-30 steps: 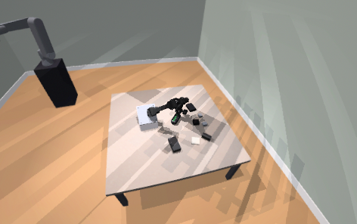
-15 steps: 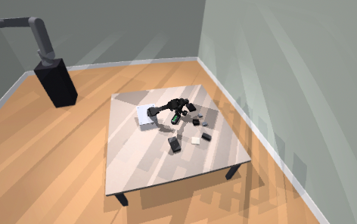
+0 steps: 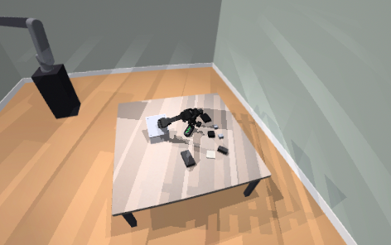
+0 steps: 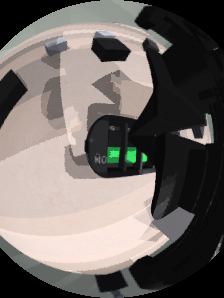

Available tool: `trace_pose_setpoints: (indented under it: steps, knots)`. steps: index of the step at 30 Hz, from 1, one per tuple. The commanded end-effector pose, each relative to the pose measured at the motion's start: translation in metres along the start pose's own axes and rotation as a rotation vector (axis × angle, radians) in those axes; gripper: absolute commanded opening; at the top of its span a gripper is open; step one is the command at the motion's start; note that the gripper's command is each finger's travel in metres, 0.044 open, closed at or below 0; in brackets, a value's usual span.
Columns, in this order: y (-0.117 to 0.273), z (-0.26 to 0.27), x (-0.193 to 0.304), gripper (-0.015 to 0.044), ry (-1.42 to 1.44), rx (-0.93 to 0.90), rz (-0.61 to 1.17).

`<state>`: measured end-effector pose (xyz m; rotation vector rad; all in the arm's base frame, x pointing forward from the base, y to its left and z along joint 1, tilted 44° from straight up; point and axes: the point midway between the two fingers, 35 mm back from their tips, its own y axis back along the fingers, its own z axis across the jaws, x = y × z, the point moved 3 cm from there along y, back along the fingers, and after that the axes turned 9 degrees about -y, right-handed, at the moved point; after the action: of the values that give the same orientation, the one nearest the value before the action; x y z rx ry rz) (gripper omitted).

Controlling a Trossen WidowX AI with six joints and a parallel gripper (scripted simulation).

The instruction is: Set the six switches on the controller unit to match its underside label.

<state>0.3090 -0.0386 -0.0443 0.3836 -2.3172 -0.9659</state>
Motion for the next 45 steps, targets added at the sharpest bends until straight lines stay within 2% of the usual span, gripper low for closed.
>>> trace_pose_setpoints:
  steps: [1, 4, 9, 23, 45]
  knots:
    - [-0.001, 0.001, 0.0, 0.0, 0.006, -0.001, 0.002]
    - [0.002, 0.0, 0.0, 0.0, 0.001, -0.001, 0.0]
    - [0.044, 0.001, 0.0, 0.0, 0.005, -0.002, 0.001]
    - [0.043, 0.005, -0.02, 0.0, 0.005, -0.002, 0.0]
    - [0.008, 0.004, -0.02, 0.0, 0.005, -0.001, 0.001]
